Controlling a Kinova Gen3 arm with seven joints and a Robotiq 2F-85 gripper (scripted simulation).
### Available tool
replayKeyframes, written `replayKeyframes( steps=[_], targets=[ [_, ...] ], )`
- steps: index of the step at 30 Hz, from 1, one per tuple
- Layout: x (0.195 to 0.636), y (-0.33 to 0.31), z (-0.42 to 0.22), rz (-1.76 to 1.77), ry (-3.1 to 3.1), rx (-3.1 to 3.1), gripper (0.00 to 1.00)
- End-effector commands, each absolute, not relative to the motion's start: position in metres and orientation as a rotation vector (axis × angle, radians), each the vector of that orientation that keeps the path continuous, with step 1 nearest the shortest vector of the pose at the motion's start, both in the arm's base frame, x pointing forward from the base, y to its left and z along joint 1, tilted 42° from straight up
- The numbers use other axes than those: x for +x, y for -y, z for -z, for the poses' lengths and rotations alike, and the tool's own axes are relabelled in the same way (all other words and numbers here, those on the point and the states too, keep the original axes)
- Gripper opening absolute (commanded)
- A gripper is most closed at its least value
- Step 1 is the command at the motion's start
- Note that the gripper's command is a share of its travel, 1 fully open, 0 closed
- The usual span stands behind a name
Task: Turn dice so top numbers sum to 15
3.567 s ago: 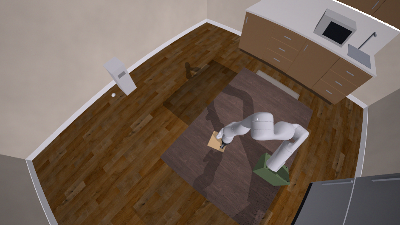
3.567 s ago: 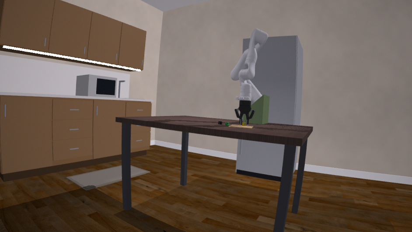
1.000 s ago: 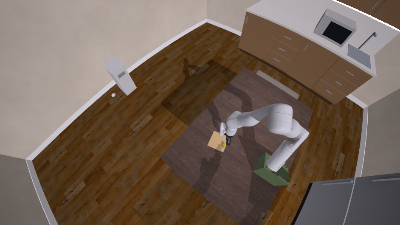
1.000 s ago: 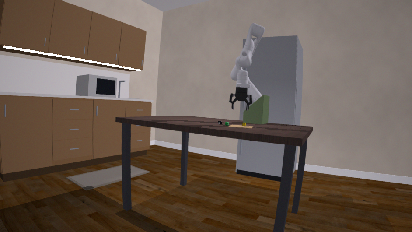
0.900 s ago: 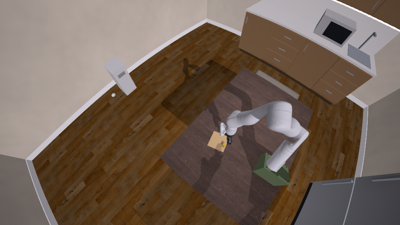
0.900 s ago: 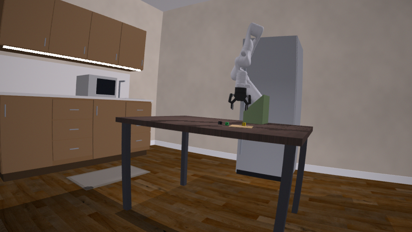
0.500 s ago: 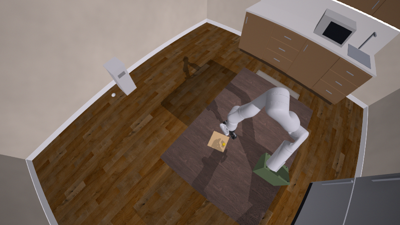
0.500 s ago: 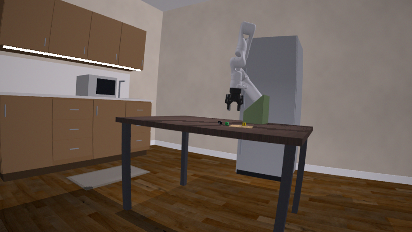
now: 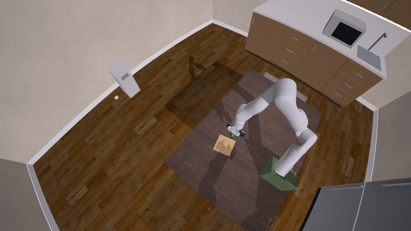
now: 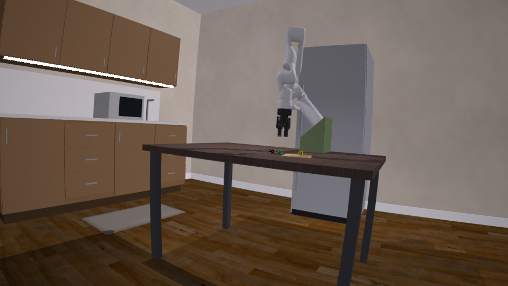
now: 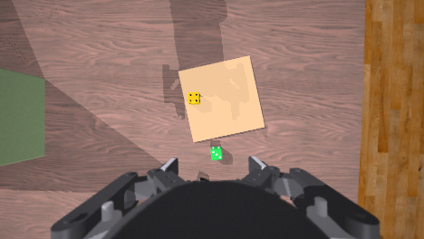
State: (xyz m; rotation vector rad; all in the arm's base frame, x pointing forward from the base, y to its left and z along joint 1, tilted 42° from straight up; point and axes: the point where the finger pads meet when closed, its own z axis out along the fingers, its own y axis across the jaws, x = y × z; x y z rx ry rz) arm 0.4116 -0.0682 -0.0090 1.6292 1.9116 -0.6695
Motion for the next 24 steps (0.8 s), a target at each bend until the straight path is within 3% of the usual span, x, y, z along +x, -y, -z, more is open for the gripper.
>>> replayKeyframes(
  steps=[1, 14, 15, 24],
  targets=[
    [0.4148, 0.0711, 0.0061, 0.666, -1.940, 1.620, 1.00],
    [0.4180, 0.0732, 0.0044, 0.682, -2.000, 1.564, 1.00],
    [0.4180, 0.0732, 0.0044, 0.682, -2.000, 1.564, 0.35],
    [0.4180, 0.0732, 0.0044, 0.682, -2.000, 1.564, 0.35]
  ],
)
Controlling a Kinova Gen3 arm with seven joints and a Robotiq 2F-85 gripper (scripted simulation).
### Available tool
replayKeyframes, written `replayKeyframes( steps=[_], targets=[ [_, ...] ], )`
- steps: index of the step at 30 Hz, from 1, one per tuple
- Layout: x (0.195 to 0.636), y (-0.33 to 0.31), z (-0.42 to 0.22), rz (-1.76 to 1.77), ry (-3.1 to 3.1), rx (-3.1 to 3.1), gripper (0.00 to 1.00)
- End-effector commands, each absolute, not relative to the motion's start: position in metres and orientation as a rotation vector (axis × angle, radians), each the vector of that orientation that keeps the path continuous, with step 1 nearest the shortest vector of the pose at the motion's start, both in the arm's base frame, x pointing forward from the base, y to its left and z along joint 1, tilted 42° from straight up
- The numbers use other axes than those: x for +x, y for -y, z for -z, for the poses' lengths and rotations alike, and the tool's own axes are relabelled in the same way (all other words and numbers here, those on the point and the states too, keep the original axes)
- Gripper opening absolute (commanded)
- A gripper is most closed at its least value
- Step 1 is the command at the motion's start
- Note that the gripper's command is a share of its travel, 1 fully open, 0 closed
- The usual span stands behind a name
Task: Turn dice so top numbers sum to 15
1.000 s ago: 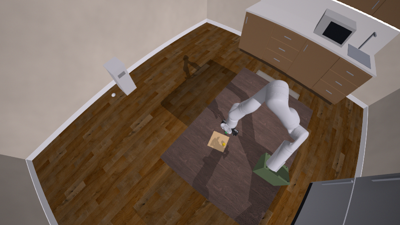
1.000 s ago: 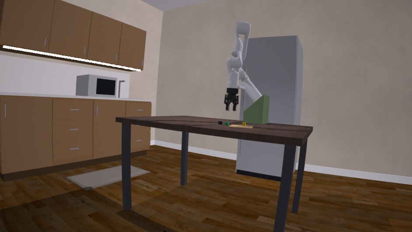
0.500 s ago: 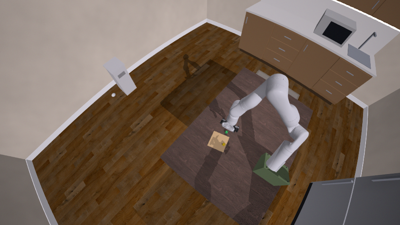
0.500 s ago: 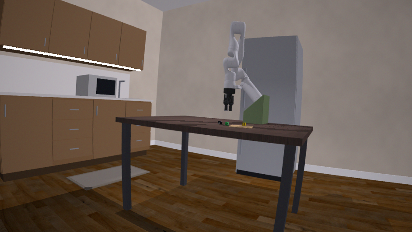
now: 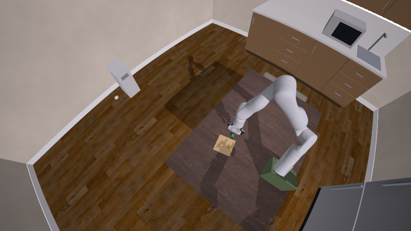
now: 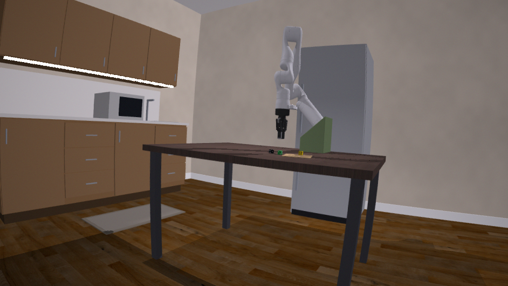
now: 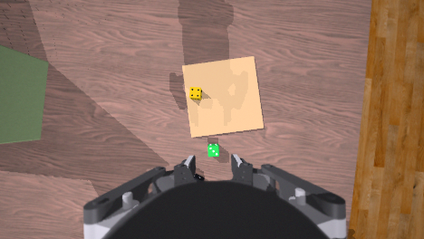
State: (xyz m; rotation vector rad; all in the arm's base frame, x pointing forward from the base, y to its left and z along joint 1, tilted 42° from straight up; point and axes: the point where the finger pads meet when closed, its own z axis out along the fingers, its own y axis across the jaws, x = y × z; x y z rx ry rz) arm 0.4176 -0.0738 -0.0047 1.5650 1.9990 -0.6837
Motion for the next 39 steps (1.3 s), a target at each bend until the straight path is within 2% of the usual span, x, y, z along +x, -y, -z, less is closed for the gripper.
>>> replayKeyframes(
  steps=[1, 39],
  targets=[
    [0.4180, 0.0732, 0.0044, 0.682, -2.000, 1.564, 0.35],
    [0.4183, 0.0756, 0.0071, 0.682, -2.000, 1.564, 0.35]
  ],
)
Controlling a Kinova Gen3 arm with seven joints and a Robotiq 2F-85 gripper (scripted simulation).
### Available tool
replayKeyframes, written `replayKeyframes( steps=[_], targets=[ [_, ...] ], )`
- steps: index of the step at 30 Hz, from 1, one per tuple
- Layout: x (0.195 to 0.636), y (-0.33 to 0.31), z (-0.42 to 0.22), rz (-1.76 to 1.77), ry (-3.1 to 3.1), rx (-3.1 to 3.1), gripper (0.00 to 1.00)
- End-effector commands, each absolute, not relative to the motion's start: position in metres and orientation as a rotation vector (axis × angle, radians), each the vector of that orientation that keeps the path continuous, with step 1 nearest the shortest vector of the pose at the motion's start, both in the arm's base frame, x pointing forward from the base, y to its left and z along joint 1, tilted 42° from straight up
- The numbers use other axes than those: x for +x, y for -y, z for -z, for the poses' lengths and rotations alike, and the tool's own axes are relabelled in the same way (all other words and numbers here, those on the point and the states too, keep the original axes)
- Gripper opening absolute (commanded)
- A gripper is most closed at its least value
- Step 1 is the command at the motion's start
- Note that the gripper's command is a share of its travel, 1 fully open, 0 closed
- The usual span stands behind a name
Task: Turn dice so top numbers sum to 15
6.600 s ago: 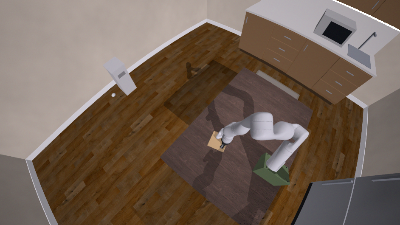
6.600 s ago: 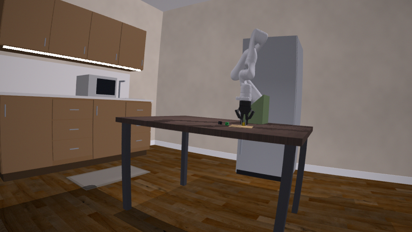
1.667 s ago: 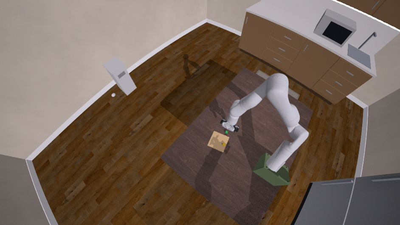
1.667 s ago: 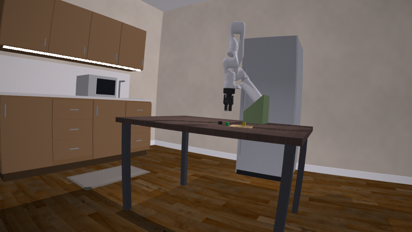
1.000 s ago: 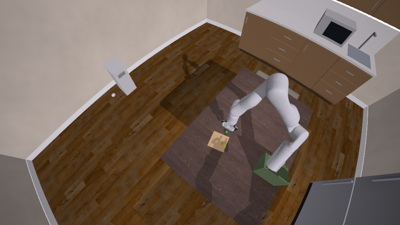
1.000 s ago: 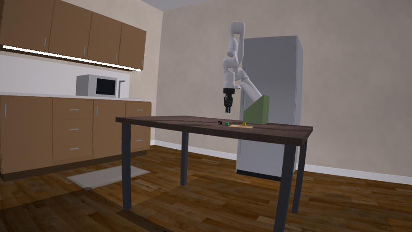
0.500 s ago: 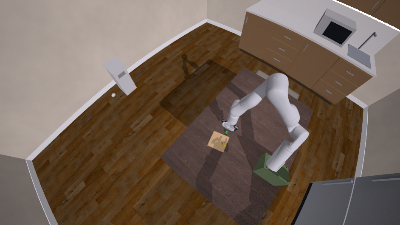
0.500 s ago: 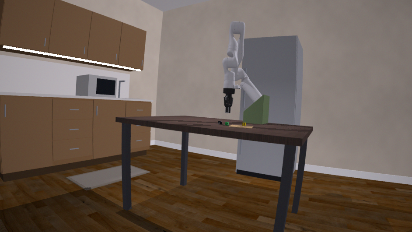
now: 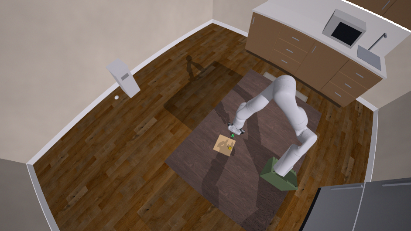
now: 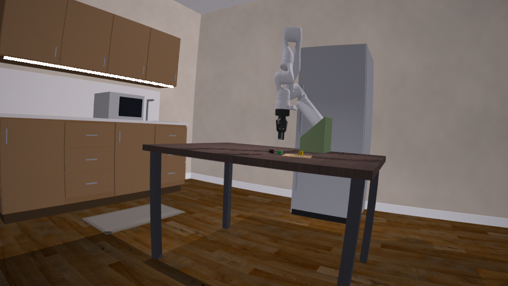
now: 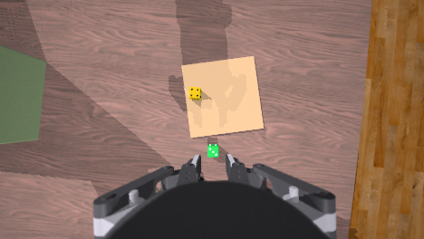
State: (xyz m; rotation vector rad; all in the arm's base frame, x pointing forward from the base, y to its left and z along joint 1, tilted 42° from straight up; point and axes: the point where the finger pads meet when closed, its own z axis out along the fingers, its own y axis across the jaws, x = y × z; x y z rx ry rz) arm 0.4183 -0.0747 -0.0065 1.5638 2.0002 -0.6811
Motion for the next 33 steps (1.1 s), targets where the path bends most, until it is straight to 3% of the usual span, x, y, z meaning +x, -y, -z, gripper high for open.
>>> replayKeyframes(
  steps=[1, 33],
  targets=[
    [0.418, 0.076, 0.008, 0.682, -2.000, 1.564, 0.35],
    [0.422, 0.102, 0.036, 0.682, -2.000, 1.564, 0.35]
  ],
)
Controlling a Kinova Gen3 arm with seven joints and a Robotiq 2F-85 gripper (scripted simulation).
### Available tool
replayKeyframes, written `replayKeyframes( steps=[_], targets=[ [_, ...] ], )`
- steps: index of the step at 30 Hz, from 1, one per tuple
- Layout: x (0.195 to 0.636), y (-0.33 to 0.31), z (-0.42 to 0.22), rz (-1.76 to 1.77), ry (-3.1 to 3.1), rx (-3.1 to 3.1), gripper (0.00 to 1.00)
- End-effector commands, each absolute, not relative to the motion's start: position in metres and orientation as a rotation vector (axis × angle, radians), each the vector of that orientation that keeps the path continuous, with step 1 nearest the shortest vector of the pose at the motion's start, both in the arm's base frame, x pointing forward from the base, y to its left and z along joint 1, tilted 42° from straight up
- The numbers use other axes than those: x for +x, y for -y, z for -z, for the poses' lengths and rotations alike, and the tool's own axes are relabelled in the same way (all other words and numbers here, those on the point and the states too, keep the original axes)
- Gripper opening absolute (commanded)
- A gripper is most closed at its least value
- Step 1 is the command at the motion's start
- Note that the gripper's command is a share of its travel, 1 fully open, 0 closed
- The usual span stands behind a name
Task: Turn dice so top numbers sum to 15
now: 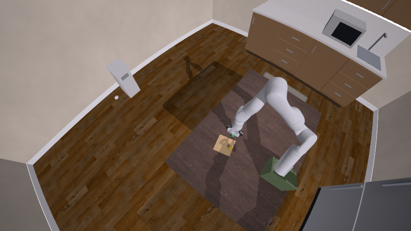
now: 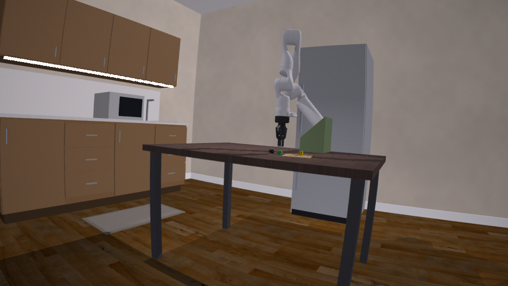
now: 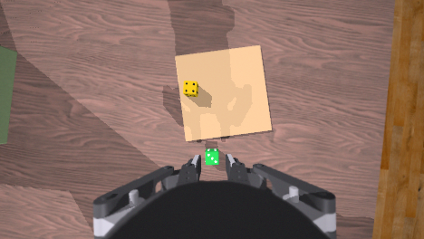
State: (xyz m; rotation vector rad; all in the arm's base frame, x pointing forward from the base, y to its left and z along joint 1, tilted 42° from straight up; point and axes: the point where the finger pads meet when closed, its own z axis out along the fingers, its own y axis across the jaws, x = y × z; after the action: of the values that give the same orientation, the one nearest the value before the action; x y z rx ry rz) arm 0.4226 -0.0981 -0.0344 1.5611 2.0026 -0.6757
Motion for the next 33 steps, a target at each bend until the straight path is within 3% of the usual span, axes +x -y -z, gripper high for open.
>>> replayKeyframes(
  steps=[1, 33],
  targets=[
    [0.4218, 0.1027, 0.0372, 0.682, -2.000, 1.564, 0.35],
    [0.4224, 0.1079, 0.0430, 0.682, -2.000, 1.564, 0.35]
  ],
)
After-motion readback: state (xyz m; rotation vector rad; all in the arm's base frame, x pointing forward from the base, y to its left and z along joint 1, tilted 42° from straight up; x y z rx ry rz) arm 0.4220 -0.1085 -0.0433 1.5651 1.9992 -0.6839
